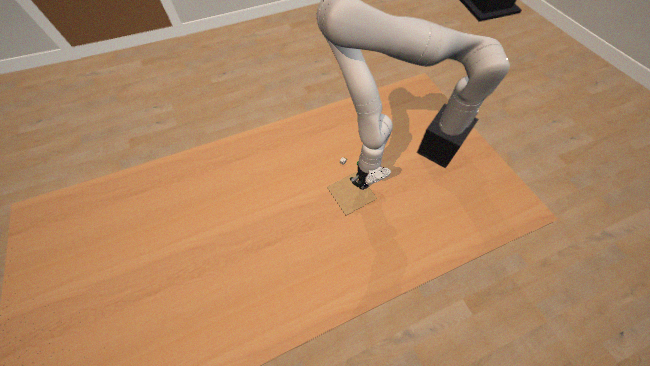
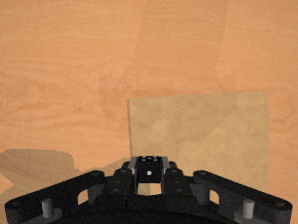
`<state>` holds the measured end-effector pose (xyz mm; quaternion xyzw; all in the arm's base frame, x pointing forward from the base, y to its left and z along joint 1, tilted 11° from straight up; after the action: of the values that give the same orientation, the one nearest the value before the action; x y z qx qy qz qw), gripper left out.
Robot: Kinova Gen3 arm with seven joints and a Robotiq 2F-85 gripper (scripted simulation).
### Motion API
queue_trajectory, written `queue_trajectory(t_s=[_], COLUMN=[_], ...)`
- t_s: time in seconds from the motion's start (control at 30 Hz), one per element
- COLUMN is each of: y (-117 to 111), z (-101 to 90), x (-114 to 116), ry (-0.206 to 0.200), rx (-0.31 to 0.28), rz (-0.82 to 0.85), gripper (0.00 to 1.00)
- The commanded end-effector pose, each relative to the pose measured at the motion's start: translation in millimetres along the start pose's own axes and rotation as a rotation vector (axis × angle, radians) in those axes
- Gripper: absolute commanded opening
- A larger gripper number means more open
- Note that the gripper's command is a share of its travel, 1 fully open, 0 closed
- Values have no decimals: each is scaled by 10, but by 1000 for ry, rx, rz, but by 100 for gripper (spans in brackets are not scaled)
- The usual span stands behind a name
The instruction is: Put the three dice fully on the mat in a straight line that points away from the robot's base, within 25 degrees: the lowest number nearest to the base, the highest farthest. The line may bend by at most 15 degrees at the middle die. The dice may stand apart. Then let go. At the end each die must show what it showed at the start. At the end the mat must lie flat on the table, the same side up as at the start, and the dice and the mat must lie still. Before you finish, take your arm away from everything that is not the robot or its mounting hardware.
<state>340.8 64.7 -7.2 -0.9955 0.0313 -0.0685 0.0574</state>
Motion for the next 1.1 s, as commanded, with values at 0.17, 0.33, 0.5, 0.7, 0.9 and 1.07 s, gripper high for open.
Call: queue_trajectory(t_s=[0.17, 0.33, 0.5, 0.7, 0.9, 1.07], y=[-9, -9, -9, -9, -9, -9], z=[1, 1, 1, 1, 1, 1], x=[26, 26, 26, 26, 26, 26], ry=[8, 8, 8, 8, 8, 8], rx=[2, 2, 2, 2, 2, 2], rz=[-1, -1, -1, -1, -1, -1], gripper=[15, 15, 19, 27, 31, 35])
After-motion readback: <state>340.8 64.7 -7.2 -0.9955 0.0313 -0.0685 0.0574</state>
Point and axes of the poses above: the point where the finger pads meet when closed, its own z axis out along the fingers, its own x axis across the jaws, y = z × x, the point moved 10 cm from there along -z, back along the fingers, and after that the axes turned 14 degrees about z, right-handed, at the moved point
